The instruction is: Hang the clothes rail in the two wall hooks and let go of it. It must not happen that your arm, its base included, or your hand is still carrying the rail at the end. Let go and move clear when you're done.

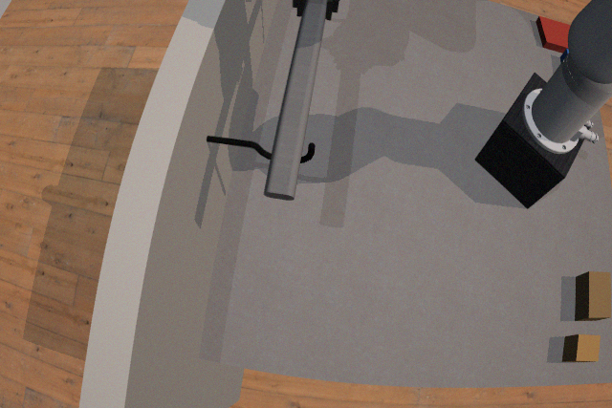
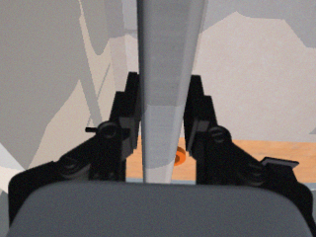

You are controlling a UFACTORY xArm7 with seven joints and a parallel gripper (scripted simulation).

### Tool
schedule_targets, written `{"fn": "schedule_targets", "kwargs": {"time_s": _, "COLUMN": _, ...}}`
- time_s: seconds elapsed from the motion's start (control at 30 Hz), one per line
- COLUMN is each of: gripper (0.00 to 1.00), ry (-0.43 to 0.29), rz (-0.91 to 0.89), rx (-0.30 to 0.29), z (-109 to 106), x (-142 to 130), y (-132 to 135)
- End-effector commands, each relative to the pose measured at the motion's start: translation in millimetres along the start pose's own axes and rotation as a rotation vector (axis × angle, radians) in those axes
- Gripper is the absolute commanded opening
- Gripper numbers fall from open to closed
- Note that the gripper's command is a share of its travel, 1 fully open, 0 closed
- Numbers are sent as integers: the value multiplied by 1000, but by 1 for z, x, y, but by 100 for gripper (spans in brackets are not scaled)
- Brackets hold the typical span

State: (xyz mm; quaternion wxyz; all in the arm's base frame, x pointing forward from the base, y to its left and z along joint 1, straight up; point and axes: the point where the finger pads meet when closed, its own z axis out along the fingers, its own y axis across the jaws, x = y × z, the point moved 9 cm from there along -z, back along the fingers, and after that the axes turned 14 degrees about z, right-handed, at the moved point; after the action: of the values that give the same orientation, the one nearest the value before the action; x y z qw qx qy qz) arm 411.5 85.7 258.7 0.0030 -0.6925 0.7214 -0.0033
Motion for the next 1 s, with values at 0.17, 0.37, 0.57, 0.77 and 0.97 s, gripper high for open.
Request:
{"fn": "schedule_targets", "kwargs": {"time_s": 0.17, "gripper": 0, "ry": 2, "rz": 0, "rx": 1, "z": -1, "x": -4, "y": -14}}
{"fn": "schedule_targets", "kwargs": {"time_s": 0.37, "gripper": 0, "ry": 2, "rz": 0, "rx": 1, "z": -1, "x": -4, "y": -14}}
{"fn": "schedule_targets", "kwargs": {"time_s": 0.57, "gripper": 0, "ry": 2, "rz": 0, "rx": 1, "z": -1, "x": -4, "y": -14}}
{"fn": "schedule_targets", "kwargs": {"time_s": 0.77, "gripper": 0, "ry": 2, "rz": 0, "rx": 1, "z": -1, "x": -4, "y": -14}}
{"fn": "schedule_targets", "kwargs": {"time_s": 0.97, "gripper": 0, "ry": 2, "rz": 0, "rx": 1, "z": -1, "x": -4, "y": -14}}
